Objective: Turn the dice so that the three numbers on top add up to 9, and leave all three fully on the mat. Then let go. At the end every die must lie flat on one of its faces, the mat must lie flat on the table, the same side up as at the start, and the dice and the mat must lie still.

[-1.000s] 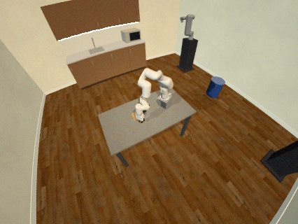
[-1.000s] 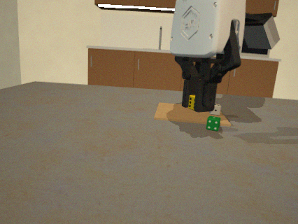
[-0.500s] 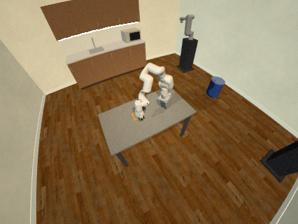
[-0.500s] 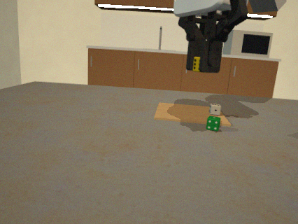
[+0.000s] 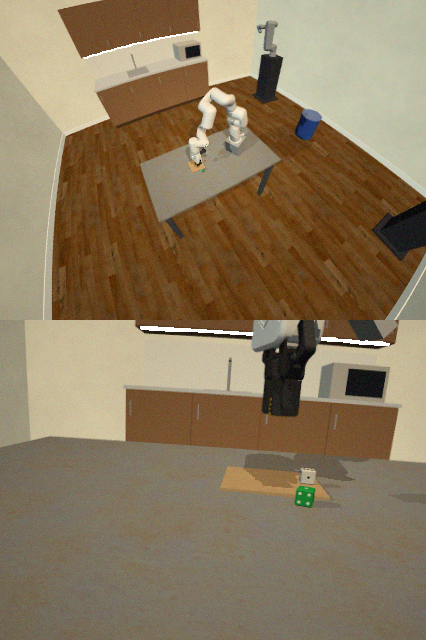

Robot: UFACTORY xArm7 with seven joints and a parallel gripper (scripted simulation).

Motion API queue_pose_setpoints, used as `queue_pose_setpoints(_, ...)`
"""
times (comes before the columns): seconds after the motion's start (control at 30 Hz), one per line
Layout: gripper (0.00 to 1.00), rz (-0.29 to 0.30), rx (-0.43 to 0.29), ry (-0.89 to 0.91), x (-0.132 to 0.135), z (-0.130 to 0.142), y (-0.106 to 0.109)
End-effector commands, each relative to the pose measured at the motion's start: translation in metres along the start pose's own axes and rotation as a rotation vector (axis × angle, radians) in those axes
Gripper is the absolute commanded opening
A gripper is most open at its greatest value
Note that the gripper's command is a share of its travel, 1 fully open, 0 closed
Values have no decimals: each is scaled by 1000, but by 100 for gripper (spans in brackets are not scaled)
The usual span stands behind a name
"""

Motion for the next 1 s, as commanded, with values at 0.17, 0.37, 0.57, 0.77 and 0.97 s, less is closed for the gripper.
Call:
queue_pose_setpoints(0.17, 15, 5, -10, -303, -66, -43, 5)
queue_pose_setpoints(0.37, 15, 5, -10, -310, -67, -44, 5)
queue_pose_setpoints(0.57, 15, 5, -10, -310, -67, -44, 5)
queue_pose_setpoints(0.77, 15, 5, -10, -310, -67, -44, 2)
queue_pose_setpoints(0.97, 15, 5, -10, -310, -67, -44, -5)
Point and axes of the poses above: the point where the finger pads meet when closed, its own y axis back along the fingers, its own x axis across the jaws, z = x × y, the point moved 3 cm from there along y, back along the fingers, and after that the axes turned 12 degrees about y, right-handed, at the moved point
